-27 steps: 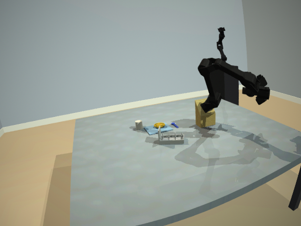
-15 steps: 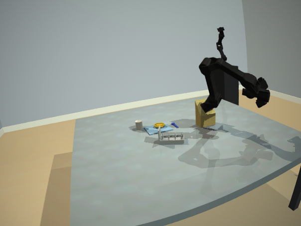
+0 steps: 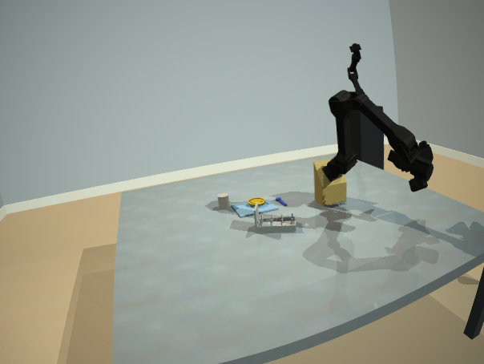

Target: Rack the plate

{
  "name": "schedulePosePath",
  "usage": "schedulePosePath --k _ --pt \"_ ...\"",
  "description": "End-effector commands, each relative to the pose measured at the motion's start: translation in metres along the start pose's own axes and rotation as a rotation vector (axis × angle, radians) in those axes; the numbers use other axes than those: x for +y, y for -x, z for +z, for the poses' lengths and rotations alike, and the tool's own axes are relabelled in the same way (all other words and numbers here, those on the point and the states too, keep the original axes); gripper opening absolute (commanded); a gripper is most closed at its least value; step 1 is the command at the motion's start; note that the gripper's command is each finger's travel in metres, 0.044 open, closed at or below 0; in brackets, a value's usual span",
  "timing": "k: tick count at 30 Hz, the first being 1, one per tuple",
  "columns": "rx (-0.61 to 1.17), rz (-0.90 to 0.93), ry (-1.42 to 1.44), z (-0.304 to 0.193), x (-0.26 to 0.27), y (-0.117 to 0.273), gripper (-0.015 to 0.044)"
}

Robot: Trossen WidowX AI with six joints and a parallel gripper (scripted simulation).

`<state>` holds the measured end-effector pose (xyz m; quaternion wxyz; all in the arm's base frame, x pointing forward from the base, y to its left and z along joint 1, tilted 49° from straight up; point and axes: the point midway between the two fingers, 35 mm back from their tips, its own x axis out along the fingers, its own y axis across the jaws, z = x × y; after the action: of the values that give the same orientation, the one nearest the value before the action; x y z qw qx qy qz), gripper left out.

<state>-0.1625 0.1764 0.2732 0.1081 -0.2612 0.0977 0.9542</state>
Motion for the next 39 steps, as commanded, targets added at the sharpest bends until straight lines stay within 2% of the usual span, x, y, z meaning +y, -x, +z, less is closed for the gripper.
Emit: schedulePosePath --k 1,13,22,39 --pt "0.012 -0.113 -0.058 -0.007 -0.033 0.014 0.0400" --pt "0.037 -0.394 -0.244 -0.044 -0.105 0.068 0.0400" --pt "0.058 -0.604 -0.404 -0.086 -0.144 0.125 0.0400" --pt "0.075 -0.922 -0.762 -0.191 -0.158 0.239 0.0400"
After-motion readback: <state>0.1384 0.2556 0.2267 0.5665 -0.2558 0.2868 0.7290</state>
